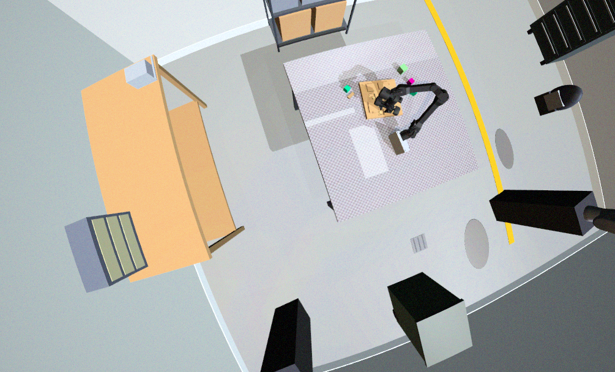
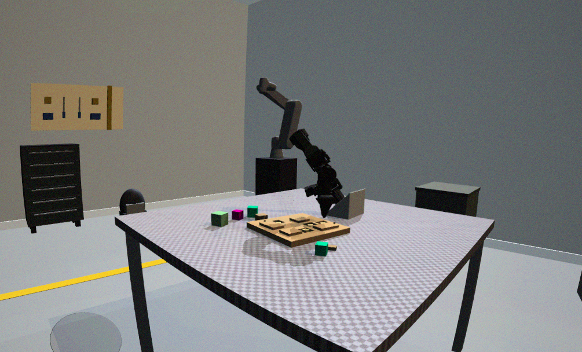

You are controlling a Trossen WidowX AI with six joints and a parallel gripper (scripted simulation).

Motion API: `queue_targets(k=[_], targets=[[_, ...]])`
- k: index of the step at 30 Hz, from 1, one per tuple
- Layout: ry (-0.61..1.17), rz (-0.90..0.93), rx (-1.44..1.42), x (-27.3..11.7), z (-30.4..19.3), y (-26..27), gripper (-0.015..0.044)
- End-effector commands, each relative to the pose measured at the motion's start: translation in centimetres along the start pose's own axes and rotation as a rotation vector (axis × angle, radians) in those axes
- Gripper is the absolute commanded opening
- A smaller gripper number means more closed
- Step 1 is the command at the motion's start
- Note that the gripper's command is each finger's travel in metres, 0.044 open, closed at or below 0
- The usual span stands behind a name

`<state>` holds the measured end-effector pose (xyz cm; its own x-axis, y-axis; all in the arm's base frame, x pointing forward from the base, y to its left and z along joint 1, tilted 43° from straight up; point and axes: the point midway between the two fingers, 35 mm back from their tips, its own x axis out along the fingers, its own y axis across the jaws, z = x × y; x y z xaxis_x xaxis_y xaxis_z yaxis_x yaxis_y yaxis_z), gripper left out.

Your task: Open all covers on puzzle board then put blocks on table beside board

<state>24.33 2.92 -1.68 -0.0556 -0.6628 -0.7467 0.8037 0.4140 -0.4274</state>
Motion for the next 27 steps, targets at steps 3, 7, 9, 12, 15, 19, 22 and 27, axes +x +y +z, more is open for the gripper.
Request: queue_targets(k=[3,7,9,12,15,19,22,27], targets=[[-0.006,0.001,-0.005,0.0,0.1,0.0,0.0144],[-0.006,0.001,-0.005,0.0,0.1,0.0,0.0144],[-0.006,0.001,-0.005,0.0,0.1,0.0,0.0144],[-0.006,0.001,-0.005,0.1,0.1,0.0,0.0144],[-0.006,0.001,-0.005,0.3,0.1,0.1,0.0144],[-0.006,0.001,-0.005,0.6,0.1,0.1,0.0144],[-0.006,0.001,-0.005,0.9,0.1,0.1,0.0144],[-0.006,0.001,-0.005,1.4,0.1,0.1,0.0144]])
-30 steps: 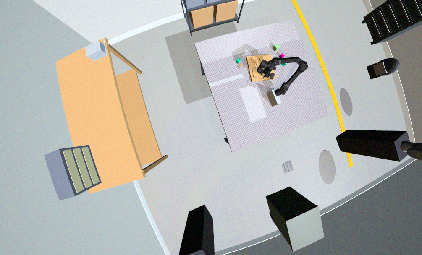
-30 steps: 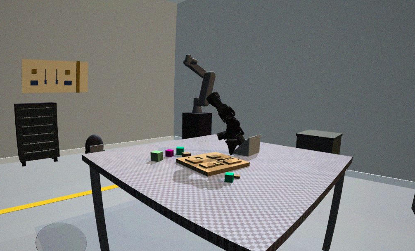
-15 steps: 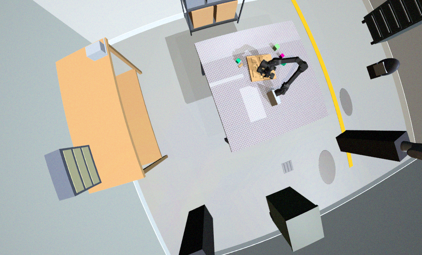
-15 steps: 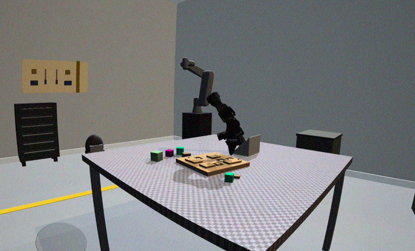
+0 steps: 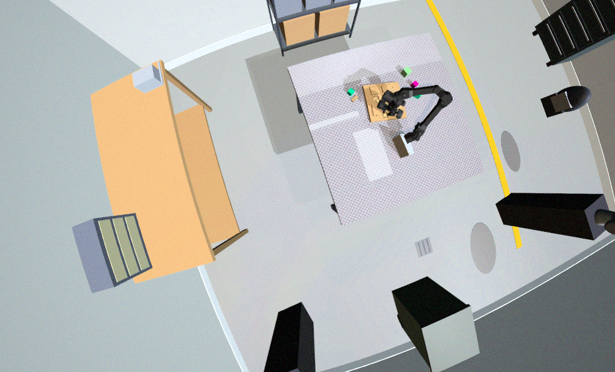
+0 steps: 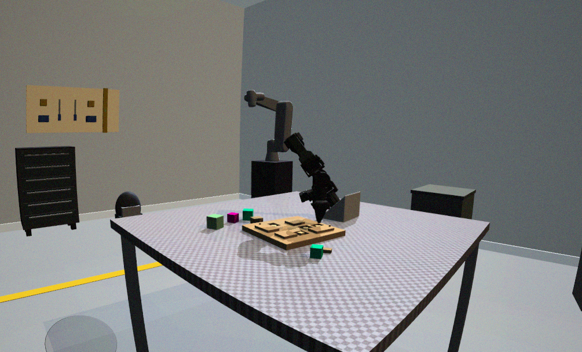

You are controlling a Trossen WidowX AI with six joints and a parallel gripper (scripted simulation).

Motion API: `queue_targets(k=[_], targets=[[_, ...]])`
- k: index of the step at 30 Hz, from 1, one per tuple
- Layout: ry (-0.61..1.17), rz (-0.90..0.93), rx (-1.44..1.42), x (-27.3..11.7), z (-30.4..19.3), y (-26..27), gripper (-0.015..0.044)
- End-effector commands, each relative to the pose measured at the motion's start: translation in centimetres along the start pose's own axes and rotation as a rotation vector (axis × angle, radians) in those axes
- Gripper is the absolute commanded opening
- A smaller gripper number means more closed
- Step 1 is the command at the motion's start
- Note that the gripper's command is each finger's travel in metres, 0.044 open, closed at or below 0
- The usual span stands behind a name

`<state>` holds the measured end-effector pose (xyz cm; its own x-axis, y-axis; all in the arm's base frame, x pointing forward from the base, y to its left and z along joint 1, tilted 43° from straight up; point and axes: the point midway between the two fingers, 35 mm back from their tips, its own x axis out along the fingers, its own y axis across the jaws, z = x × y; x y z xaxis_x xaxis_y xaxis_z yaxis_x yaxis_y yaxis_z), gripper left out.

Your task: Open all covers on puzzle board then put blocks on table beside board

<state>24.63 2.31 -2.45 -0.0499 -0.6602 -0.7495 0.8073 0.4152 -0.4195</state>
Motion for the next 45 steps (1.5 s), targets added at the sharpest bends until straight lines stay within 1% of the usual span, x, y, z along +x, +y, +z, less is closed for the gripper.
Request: queue_targets(k=[1,43,45], targets=[[-0.006,-0.006,-0.011,0.6,0.0,-0.2,0.0144],[-0.007,-0.007,-0.011,2.3,0.0,-0.3,0.0144],[-0.001,-0.003,-0.002,2.2,0.0,-0.1,0.0130]])
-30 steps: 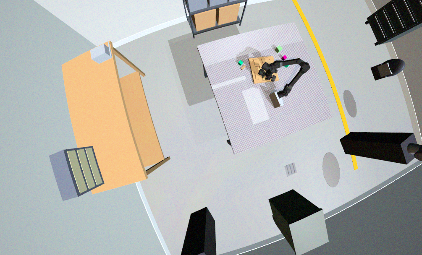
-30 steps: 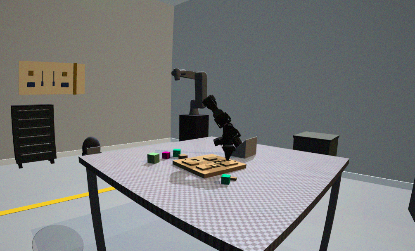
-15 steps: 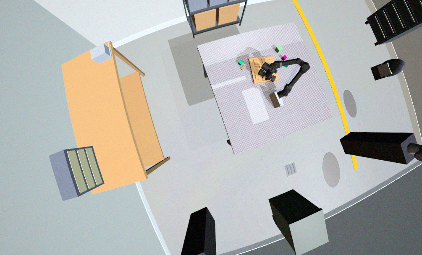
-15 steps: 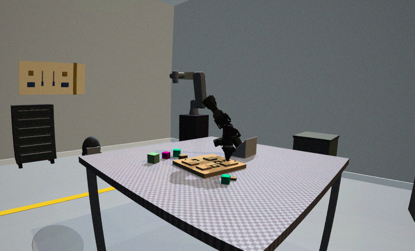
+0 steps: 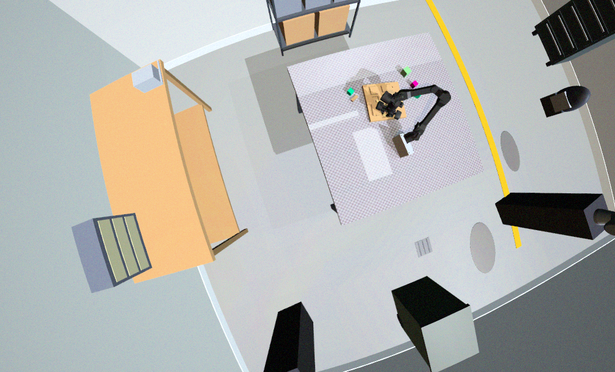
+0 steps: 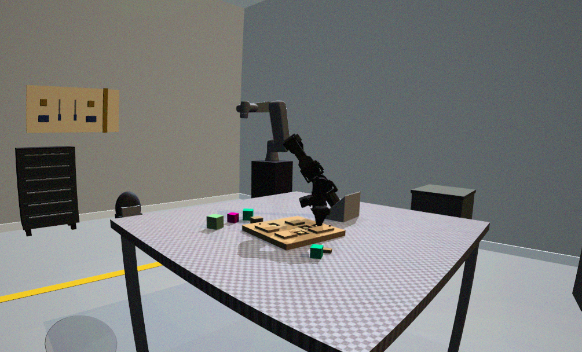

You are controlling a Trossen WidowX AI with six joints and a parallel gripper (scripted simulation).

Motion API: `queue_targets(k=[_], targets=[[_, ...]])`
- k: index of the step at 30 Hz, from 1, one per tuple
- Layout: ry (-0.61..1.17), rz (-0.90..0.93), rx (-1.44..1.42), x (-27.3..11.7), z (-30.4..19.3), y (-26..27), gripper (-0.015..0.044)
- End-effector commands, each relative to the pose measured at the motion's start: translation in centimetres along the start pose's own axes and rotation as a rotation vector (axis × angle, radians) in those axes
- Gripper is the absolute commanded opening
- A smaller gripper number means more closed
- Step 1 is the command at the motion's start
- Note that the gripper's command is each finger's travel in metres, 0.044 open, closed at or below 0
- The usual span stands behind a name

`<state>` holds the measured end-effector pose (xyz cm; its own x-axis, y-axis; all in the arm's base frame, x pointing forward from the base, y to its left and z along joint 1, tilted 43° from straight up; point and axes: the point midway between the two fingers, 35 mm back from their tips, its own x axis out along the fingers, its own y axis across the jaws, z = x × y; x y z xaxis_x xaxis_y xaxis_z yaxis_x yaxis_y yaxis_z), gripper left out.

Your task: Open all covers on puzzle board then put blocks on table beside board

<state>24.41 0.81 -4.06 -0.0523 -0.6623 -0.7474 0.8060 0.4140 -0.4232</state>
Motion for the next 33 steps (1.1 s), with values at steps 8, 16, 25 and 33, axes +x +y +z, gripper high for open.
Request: queue_targets(k=[8,16,25,33], targets=[[0.000,0.000,0.000,0.0,0.0,0.0,0.0080],[0.000,0.000,-0.001,-0.5,0.0,0.0,0.0080],[-0.001,0.000,-0.003,-1.6,0.0,0.0,0.0080],[-0.001,0.000,-0.005,-2.6,-0.1,0.0,0.0080]])
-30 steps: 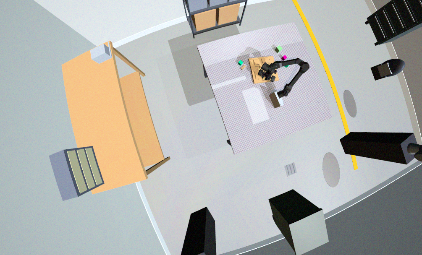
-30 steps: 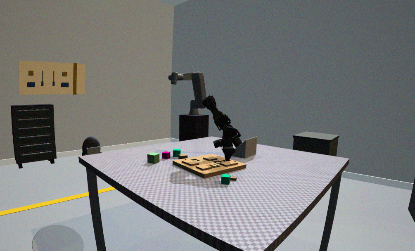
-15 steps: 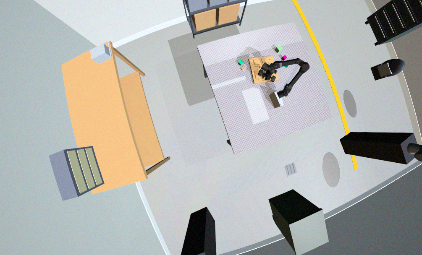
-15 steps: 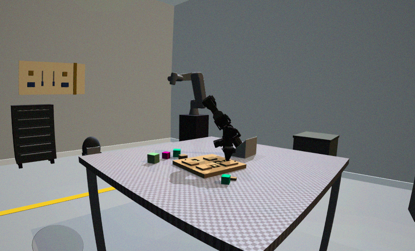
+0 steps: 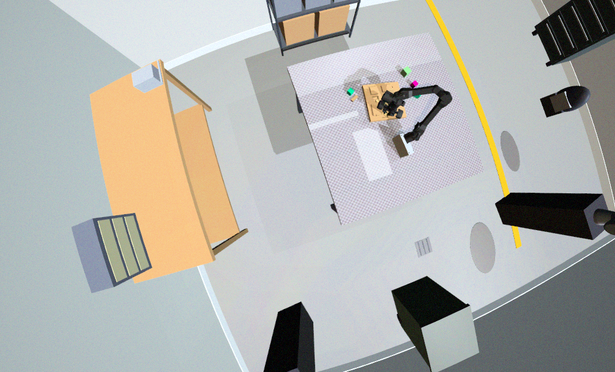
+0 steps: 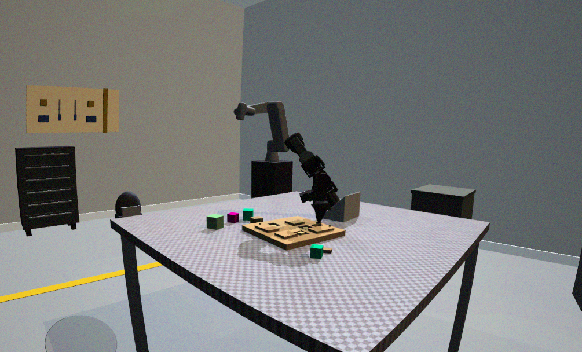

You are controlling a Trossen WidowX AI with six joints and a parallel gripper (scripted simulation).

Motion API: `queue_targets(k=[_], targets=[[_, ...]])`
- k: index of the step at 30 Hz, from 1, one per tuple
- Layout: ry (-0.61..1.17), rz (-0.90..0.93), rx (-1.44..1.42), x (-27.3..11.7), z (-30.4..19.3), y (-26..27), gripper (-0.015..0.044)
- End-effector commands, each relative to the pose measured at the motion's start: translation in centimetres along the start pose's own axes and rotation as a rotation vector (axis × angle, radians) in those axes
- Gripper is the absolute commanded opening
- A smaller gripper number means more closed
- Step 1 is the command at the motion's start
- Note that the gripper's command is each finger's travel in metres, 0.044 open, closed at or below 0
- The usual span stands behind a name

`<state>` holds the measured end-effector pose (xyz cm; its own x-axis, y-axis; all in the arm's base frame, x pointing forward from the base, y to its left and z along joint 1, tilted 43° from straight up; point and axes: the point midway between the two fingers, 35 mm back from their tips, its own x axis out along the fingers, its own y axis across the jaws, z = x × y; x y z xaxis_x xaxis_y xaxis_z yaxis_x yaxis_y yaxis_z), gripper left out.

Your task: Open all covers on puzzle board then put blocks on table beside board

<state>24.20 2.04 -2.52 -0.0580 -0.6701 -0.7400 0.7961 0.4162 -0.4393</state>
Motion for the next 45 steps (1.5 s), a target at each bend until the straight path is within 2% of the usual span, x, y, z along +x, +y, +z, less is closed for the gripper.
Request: queue_targets(k=[1,18,38,45], targets=[[0.004,0.011,0.010,-0.8,0.0,0.3,0.0080],[0.002,0.009,0.006,-2.8,0.0,0.1,0.0080],[0.003,0.009,0.006,-7.6,-0.1,0.1,0.0080],[0.004,0.011,0.006,-8.2,-0.2,2.1,0.0080]])
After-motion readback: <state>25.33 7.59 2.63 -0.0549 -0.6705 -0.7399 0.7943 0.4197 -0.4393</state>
